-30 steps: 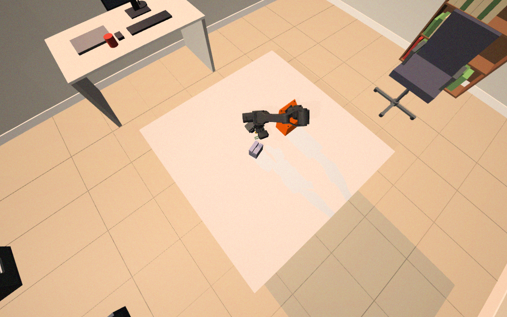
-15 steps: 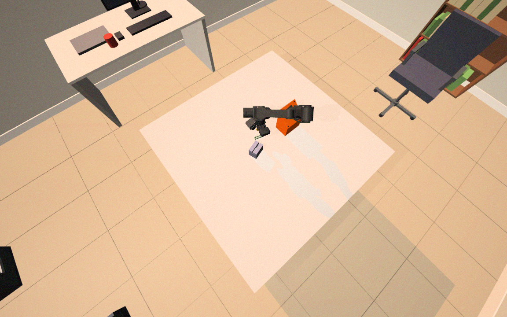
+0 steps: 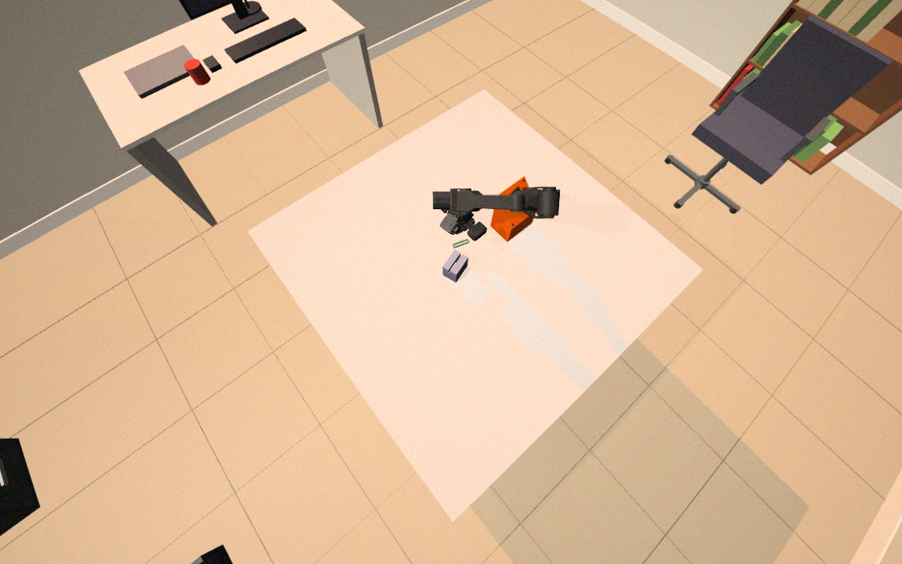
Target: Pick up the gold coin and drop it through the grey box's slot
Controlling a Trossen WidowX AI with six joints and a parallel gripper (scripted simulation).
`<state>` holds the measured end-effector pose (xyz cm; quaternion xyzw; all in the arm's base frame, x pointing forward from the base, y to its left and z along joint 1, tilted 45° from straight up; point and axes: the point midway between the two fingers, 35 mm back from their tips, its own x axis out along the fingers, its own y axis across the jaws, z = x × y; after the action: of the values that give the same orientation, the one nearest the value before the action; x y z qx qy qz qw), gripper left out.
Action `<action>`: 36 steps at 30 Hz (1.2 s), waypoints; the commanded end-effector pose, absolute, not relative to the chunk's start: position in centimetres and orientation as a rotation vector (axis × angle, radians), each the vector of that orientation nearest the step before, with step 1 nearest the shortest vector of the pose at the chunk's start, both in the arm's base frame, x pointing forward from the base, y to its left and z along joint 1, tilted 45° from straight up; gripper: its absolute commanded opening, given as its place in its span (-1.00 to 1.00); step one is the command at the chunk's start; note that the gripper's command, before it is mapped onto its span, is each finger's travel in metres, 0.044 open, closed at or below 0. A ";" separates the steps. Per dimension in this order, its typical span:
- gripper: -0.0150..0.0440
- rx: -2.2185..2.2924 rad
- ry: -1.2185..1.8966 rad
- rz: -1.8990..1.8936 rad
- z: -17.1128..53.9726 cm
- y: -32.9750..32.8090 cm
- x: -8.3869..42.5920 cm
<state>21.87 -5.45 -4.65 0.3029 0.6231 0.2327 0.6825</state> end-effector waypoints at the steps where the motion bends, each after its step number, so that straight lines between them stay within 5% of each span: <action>1: -0.49 0.581 1.358 0.602 -4.6 -5.4 22.0; 36: -0.49 0.427 1.289 0.700 -2.1 -4.0 27.4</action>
<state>26.74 -4.31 -2.53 0.1931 0.5862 0.3146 0.7211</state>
